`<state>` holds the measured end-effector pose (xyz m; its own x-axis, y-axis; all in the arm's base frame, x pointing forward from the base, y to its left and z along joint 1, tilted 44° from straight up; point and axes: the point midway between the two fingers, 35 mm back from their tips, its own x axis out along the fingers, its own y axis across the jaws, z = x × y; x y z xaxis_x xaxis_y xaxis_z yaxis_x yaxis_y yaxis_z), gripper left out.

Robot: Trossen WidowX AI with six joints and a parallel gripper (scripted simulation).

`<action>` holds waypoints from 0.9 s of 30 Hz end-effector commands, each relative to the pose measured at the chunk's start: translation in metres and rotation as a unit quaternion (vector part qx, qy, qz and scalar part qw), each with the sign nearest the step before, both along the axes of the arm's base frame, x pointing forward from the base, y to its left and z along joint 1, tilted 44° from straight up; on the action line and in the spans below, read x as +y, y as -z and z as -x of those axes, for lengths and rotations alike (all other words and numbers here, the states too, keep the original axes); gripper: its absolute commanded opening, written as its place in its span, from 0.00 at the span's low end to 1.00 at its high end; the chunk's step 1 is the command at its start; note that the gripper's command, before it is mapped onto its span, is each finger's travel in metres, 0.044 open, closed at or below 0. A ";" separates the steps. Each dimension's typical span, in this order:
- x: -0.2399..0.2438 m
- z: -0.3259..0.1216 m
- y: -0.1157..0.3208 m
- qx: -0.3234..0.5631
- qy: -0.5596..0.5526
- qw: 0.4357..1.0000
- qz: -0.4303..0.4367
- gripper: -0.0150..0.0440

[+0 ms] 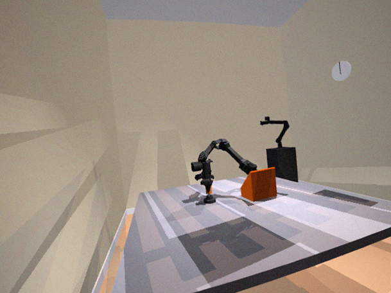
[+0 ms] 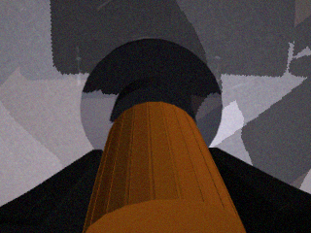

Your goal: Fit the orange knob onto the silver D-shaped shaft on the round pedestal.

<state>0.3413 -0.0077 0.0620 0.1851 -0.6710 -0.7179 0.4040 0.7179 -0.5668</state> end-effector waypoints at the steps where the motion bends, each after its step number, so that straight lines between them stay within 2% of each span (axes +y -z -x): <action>1: -0.001 0.000 0.001 -0.003 0.002 1.000 0.002 0.25; 19: 0.003 0.002 -0.002 -0.003 0.002 1.000 0.002 0.25; 27: 0.001 -0.001 -0.001 -0.073 0.077 0.994 -0.018 0.25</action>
